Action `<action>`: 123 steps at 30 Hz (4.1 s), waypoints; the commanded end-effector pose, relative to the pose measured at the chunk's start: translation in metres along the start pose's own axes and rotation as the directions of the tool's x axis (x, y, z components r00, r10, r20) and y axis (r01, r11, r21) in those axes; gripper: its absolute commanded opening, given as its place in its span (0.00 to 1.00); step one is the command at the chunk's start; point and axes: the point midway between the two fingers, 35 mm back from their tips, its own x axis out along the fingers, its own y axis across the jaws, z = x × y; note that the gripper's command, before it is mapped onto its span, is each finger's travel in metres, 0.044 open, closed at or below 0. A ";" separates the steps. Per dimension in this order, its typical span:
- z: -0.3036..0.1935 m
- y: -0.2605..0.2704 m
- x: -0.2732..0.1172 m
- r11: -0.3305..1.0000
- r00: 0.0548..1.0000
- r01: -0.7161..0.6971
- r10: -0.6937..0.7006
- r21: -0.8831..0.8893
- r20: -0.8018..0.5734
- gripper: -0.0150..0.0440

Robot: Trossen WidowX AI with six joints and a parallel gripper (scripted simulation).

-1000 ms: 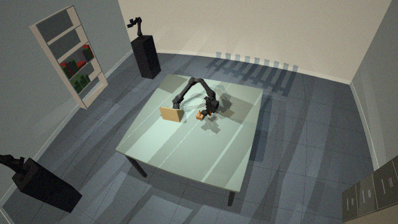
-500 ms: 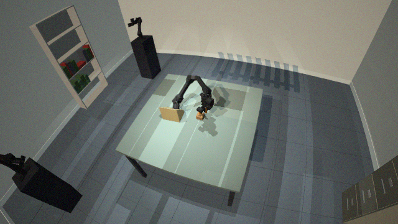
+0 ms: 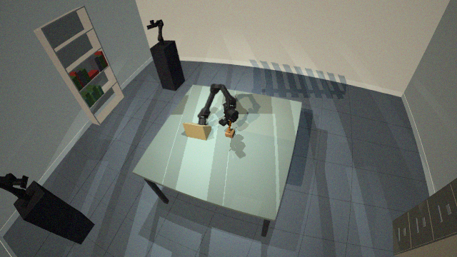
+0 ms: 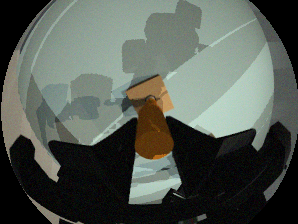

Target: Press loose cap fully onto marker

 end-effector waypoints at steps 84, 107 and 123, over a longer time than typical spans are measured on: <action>-0.007 -0.004 0.050 1.000 1.000 0.005 -0.005 -0.007 -0.009 1.00; -0.011 -0.006 -0.005 0.920 1.000 -0.001 -0.003 -0.392 -0.010 0.47; -0.011 -0.006 -0.005 0.920 1.000 -0.001 -0.003 -0.392 -0.010 0.25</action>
